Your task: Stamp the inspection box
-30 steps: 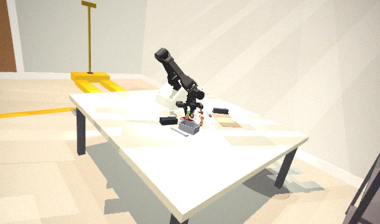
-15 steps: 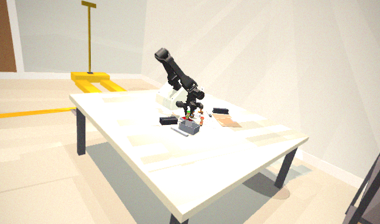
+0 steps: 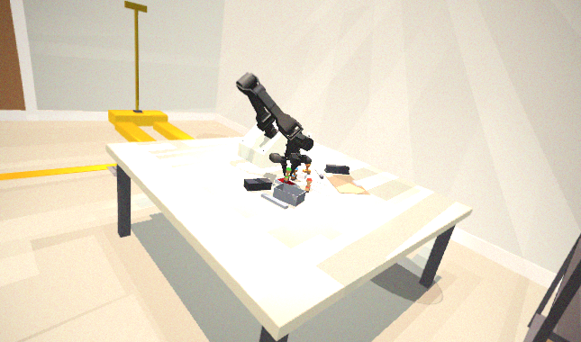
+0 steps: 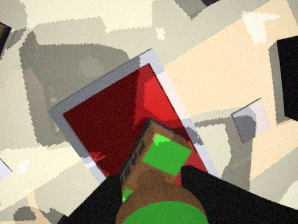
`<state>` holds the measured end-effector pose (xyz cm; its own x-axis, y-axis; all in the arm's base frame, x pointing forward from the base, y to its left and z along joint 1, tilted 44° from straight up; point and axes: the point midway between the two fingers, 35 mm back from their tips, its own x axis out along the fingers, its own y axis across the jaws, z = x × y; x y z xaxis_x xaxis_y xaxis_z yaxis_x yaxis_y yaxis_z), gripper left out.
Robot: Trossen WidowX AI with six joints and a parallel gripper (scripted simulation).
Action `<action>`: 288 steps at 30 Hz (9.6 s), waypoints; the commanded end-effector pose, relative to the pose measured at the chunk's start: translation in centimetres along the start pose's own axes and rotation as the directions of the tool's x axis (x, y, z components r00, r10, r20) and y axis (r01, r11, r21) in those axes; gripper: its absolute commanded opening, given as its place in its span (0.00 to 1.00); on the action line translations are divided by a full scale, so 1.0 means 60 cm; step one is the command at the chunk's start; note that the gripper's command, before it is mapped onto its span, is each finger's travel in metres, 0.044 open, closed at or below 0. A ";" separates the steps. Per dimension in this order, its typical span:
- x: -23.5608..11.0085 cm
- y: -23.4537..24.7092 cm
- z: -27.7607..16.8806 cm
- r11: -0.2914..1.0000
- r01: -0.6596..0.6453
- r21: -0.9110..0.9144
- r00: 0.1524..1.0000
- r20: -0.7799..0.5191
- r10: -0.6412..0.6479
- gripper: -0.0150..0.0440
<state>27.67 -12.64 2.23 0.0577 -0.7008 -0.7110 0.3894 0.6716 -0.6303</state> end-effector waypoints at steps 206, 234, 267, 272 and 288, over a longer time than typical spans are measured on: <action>0.030 0.297 -0.032 0.186 0.001 -0.983 1.000 0.005 0.023 0.25; 0.033 0.297 -0.032 0.186 0.001 -0.983 1.000 0.005 0.022 0.25; 0.023 0.297 -0.031 0.186 0.001 -0.983 1.000 0.005 0.023 0.25; 0.019 0.297 -0.031 0.186 0.001 -0.983 1.000 0.005 0.023 0.25; -0.015 0.299 -0.030 0.186 0.000 -0.983 1.000 0.004 0.026 0.25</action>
<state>32.86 -0.04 -9.44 0.0713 -0.6882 -0.7220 -0.8333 0.3567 -0.4223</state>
